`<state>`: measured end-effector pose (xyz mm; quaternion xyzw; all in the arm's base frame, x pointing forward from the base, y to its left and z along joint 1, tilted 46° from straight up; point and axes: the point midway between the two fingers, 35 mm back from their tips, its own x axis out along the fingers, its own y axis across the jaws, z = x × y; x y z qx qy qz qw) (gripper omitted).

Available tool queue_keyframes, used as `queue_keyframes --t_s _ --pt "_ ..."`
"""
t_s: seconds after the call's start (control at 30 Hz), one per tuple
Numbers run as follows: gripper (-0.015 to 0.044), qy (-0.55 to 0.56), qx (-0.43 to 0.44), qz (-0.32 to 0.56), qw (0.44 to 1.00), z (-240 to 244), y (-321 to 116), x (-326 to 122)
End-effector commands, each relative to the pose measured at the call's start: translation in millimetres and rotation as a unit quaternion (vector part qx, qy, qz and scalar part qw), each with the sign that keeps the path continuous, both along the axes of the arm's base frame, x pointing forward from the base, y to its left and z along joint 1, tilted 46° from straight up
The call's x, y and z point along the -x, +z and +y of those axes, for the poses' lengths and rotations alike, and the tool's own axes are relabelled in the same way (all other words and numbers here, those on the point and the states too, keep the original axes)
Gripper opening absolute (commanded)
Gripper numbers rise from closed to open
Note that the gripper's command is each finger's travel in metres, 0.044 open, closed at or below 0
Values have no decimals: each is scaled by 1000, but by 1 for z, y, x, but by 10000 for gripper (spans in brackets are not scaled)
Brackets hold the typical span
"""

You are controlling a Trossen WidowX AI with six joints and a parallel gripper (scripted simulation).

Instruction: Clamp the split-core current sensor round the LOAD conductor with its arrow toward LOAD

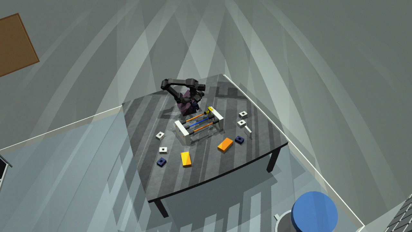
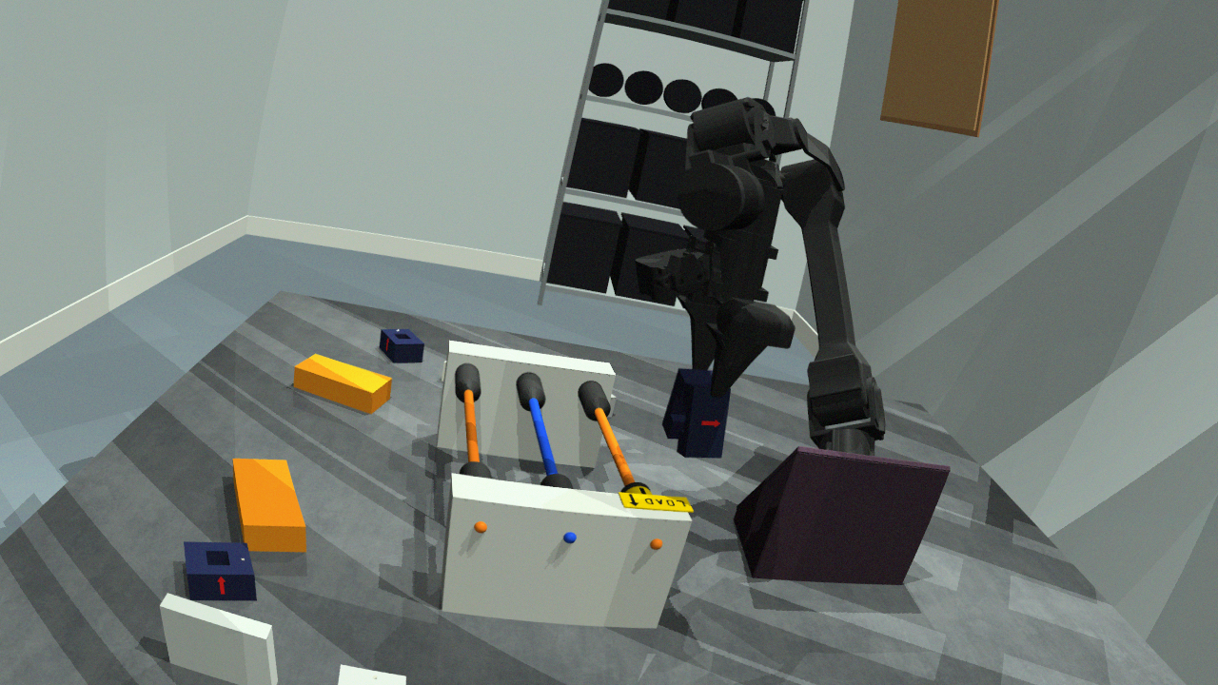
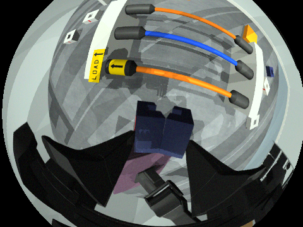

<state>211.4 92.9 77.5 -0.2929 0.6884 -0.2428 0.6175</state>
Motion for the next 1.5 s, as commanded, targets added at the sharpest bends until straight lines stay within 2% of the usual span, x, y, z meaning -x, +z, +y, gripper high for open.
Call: queue_keyframes --t_s 0.0,0.27,0.57,0.9,1.3,1.47 --pt "0 -46 5 -44 998 1 -1 -6" --pt "0 -151 15 -149 977 1 -3 -17" --pt "0 -266 25 -263 927 -1 -5 -31" --pt "0 -384 36 -381 840 -3 -8 -46" --pt "0 -505 48 -503 700 -7 -12 -63" --pt "0 -511 48 -509 691 -7 -13 -64"
